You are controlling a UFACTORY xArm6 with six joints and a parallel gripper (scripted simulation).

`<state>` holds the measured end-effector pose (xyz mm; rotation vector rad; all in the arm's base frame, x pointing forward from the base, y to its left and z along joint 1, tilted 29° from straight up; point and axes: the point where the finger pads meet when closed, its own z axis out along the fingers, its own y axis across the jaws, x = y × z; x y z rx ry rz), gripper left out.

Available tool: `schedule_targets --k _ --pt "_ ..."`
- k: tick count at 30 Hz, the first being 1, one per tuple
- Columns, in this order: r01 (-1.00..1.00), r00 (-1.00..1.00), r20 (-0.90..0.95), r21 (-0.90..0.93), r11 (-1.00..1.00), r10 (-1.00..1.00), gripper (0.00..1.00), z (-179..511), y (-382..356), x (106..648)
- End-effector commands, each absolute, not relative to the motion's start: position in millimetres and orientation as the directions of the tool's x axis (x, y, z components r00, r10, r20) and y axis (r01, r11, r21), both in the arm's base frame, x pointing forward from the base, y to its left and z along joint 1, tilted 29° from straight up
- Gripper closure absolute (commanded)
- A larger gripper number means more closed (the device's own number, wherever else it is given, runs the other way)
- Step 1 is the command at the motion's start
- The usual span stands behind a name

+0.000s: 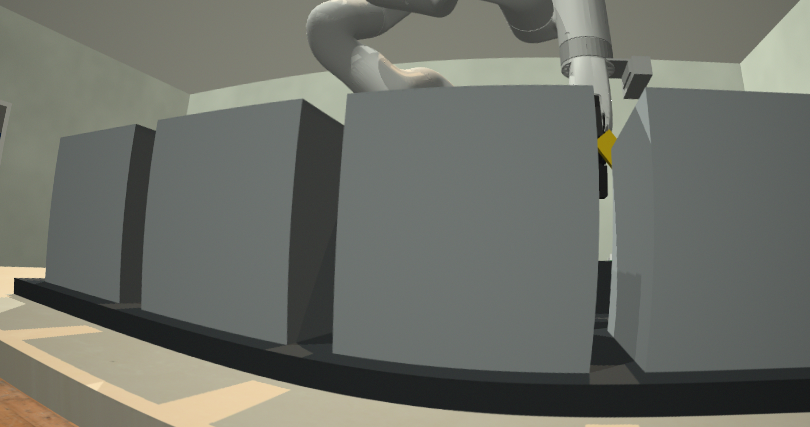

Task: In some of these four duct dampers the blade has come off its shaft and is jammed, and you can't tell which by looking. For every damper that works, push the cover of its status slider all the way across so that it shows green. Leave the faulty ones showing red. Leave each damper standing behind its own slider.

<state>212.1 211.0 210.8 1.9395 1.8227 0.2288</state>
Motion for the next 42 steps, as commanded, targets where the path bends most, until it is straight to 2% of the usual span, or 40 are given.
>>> schedule_targets --k 1,11,42 --pt "0.898 0.105 -0.189 0.441 -0.011 0.976 1.0 211.8 212.2 212.4" --pt "0.898 0.105 -0.189 0.44 -0.011 0.976 1.0 177.3 203.7 229.2" --pt "0.898 0.105 -0.189 0.44 -0.011 0.976 1.0 176.9 203.5 229.3"
